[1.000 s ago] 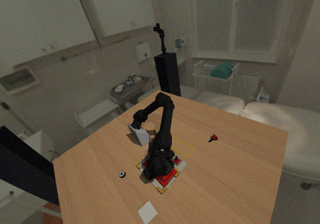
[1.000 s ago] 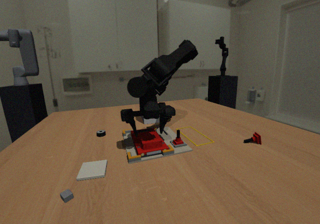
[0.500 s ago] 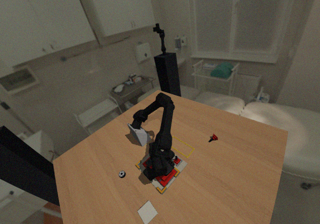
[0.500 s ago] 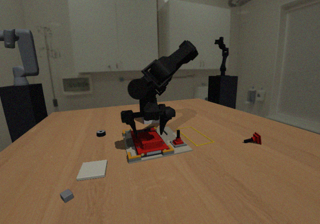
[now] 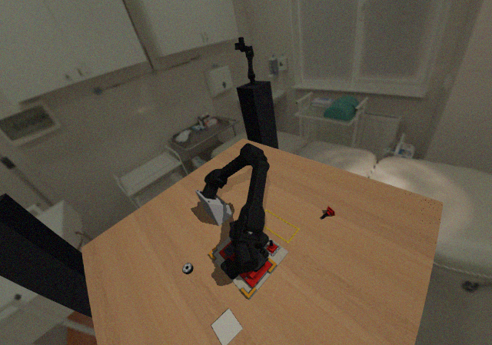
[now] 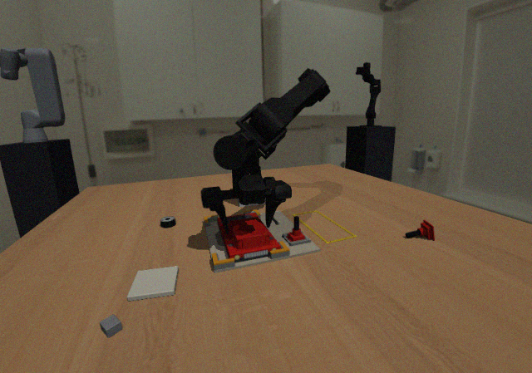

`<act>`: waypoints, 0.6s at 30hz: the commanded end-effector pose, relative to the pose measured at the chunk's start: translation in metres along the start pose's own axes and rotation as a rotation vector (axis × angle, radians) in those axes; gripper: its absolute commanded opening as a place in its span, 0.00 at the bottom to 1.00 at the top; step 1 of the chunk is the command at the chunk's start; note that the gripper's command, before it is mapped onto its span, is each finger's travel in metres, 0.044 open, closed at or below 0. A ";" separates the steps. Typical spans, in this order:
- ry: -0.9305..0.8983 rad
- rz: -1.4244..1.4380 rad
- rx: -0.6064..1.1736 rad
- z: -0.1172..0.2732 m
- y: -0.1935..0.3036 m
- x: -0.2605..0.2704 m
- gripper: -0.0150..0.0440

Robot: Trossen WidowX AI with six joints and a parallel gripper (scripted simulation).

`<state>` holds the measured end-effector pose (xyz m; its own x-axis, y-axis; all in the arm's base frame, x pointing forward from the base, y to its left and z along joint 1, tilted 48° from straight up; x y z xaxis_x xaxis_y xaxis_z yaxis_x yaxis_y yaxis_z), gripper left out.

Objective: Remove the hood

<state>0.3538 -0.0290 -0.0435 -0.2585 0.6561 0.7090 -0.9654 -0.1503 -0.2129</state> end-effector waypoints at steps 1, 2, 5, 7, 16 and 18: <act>-0.008 -0.007 0.005 -0.004 0.002 0.001 1.00; -0.008 -0.007 0.005 -0.005 0.002 0.001 1.00; -0.008 -0.007 0.004 -0.006 0.002 0.001 1.00; -0.008 -0.007 0.004 -0.007 0.002 0.002 1.00; -0.008 -0.007 0.004 -0.012 0.002 0.002 1.00; -0.008 -0.007 0.004 -0.012 0.002 0.002 1.00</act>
<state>0.3538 -0.0224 -0.0492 -0.2586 0.6555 0.7096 -0.9654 -0.1505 -0.2128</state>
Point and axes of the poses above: the point midway between the two fingers, 35 mm back from their tips, its own z axis back along the fingers, its own x axis across the jaws, y = z × x, the point moved 4 cm from there along z, back along the fingers, and after that the axes turned 11 degrees about z, right-handed, at the moved point
